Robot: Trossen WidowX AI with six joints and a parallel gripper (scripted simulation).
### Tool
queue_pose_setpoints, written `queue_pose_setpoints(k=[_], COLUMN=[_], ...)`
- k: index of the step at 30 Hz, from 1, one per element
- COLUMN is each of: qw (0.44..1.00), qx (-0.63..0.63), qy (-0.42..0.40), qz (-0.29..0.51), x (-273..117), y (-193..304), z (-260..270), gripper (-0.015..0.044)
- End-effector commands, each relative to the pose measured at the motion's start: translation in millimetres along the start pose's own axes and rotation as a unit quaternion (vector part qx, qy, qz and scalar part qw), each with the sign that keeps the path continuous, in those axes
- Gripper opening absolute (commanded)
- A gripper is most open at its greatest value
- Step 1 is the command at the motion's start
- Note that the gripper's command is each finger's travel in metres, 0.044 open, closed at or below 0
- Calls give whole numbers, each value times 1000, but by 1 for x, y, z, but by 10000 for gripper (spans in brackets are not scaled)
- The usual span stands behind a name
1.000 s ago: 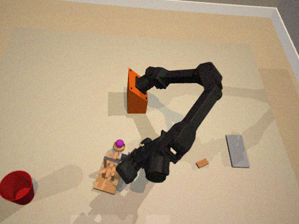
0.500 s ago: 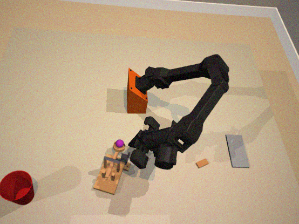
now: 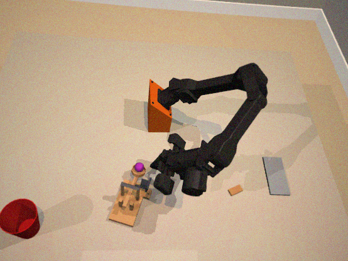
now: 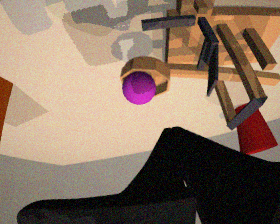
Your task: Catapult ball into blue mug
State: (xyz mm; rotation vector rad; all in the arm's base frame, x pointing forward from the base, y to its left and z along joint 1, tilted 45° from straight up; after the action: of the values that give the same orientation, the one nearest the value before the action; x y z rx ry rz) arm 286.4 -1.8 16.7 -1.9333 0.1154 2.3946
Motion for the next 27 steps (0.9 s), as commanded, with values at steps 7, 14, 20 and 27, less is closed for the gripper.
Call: queue_pose_setpoints(k=[7, 14, 20, 27], qw=[1000, 1000, 1000, 1000], qx=[2, 2, 2, 2], qy=[-2, -1, -1, -2], qz=[1, 0, 0, 0], x=[12, 20, 26, 34], y=[-12, -20, -28, -36], z=[0, -1, -1, 0], gripper=[0, 0, 0, 0])
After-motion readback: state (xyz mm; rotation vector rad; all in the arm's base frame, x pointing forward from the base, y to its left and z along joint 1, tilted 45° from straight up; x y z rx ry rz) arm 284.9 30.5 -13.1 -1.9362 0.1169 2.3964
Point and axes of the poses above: the point midway between the two fingers, 35 mm back from their tips, its own x axis out along the fingers, its own z axis across the jaws, y = z × x, the point moved 2 cm from there along -x, back along the fingers, and after that the axes turned 1 degree about -x, right-handed, at the moved point
